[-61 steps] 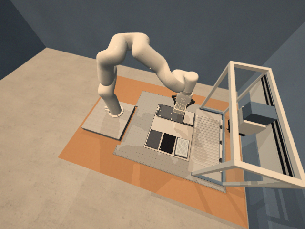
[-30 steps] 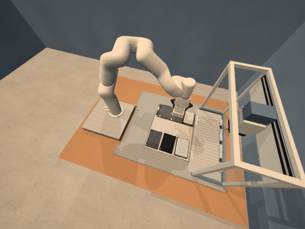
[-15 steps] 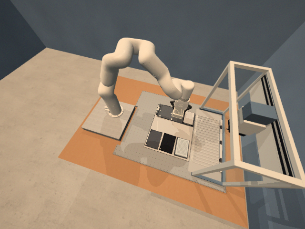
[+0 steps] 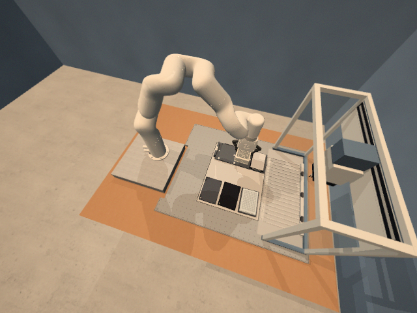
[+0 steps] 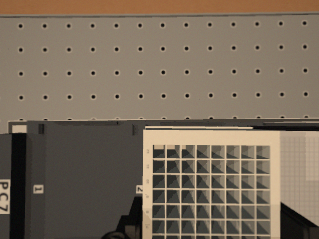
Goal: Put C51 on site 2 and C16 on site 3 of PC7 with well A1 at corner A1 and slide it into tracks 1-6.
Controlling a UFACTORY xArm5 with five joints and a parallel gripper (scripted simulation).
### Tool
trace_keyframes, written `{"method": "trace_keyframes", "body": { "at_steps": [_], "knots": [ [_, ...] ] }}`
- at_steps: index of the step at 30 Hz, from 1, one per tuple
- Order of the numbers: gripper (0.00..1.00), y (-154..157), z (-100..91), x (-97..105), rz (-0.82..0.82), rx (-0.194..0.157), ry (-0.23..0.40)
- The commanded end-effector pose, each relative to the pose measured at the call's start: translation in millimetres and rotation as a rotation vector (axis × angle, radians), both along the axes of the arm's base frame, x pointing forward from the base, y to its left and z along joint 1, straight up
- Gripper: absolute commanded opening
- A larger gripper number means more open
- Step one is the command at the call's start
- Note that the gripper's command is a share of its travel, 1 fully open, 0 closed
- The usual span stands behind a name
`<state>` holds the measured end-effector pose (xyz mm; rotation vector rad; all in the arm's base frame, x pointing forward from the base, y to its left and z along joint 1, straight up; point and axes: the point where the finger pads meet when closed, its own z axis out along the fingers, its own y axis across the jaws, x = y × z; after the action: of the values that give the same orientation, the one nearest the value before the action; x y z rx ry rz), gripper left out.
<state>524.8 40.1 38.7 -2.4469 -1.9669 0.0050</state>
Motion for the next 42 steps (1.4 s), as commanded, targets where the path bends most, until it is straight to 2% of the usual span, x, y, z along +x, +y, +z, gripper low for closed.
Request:
{"method": "trace_keyframes", "body": {
  "at_steps": [1, 11, 30, 42],
  "knots": [
    [0.00, 0.1, -6.4, 1.5, 0.000, 0.000, -0.004],
    [0.00, 0.2, -18.7, 1.5, 0.000, 0.000, -0.004],
    [0.00, 0.2, -18.7, 1.5, 0.000, 0.000, -0.004],
    [0.00, 0.2, -26.1, 1.5, 0.000, 0.000, -0.004]
  ]
}}
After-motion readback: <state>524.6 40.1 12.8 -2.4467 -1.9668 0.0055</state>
